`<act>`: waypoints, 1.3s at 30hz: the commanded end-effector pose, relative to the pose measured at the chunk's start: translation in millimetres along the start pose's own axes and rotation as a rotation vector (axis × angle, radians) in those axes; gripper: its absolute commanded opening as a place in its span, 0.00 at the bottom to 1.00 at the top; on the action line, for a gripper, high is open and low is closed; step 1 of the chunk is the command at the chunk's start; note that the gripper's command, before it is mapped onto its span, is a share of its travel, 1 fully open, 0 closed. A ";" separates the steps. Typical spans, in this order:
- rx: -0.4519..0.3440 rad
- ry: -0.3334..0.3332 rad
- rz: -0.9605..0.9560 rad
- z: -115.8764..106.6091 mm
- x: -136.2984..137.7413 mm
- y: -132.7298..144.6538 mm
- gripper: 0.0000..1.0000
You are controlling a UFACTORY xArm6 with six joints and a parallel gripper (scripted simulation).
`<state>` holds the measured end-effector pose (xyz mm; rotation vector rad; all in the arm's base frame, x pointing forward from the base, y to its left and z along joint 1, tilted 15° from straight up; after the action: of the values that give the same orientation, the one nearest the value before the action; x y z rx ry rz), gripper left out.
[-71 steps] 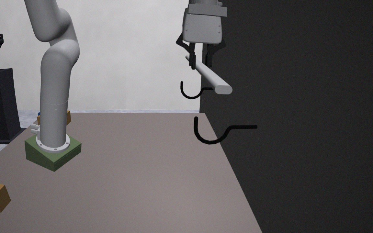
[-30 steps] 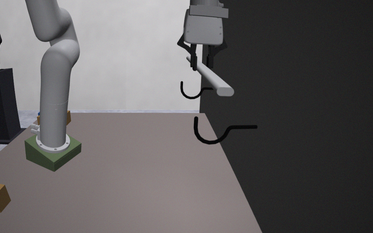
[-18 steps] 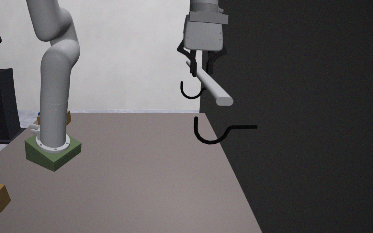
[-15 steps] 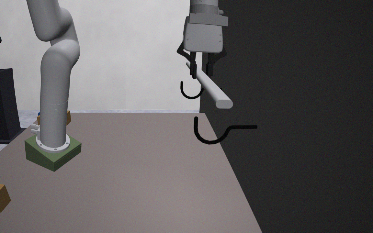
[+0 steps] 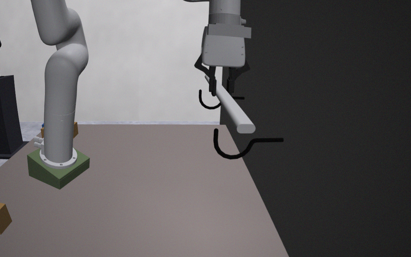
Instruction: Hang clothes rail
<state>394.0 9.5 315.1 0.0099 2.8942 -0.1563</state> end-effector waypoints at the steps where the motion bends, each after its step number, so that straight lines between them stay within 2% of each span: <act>1: 0.000 -0.004 0.000 5.5 -1.2 0.0 0.00; 26: 0.000 -0.004 0.000 43.9 -1.3 0.0 0.00; 39: 0.000 -0.004 0.000 48.9 -1.3 0.0 0.00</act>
<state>406.1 4.1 266.6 0.0099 2.8943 -0.1564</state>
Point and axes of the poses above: the point where the finger pads meet when closed, its own z axis out along the fingers, its own x axis across the jaws, y = z × x, the point moved 2 cm from there along -z, back along the fingers, and after that the axes turned 2 degrees about -z, right-handed, at the moved point
